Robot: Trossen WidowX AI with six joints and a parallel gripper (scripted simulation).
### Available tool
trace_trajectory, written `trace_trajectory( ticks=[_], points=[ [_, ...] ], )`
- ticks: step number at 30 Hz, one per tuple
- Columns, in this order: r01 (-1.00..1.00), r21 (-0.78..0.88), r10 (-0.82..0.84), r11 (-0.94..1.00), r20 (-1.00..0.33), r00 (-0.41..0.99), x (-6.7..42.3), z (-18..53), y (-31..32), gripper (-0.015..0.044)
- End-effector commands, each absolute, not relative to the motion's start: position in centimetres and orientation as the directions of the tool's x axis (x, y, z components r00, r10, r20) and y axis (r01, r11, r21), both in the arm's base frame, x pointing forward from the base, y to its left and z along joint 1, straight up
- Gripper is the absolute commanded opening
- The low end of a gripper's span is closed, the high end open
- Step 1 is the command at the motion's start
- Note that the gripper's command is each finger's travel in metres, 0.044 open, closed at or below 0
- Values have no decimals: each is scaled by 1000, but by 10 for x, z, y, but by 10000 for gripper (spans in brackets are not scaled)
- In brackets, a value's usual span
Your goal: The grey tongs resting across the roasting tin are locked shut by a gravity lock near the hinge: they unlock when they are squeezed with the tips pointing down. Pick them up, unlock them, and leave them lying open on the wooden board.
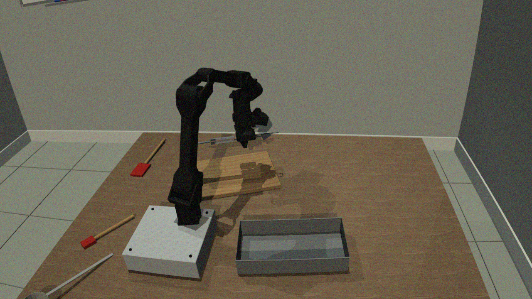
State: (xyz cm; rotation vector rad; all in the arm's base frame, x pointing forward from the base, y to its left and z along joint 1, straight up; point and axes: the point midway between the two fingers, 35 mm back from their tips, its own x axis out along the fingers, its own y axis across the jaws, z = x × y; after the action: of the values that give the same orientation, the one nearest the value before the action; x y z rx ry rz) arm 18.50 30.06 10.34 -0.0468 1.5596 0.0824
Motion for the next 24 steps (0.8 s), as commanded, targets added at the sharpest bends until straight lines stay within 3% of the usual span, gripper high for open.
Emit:
trace_trajectory(
  ticks=[1, 8, 24],
  points=[
    [-125, 30, 32, 992, -999, 12, 178, 107, 309, -150],
    [-135, 12, 21, 991, -998, 66, 177, 107, 308, -150],
    [-156, -85, 21, 984, -817, 576, 173, 134, 310, -150]
  ],
)
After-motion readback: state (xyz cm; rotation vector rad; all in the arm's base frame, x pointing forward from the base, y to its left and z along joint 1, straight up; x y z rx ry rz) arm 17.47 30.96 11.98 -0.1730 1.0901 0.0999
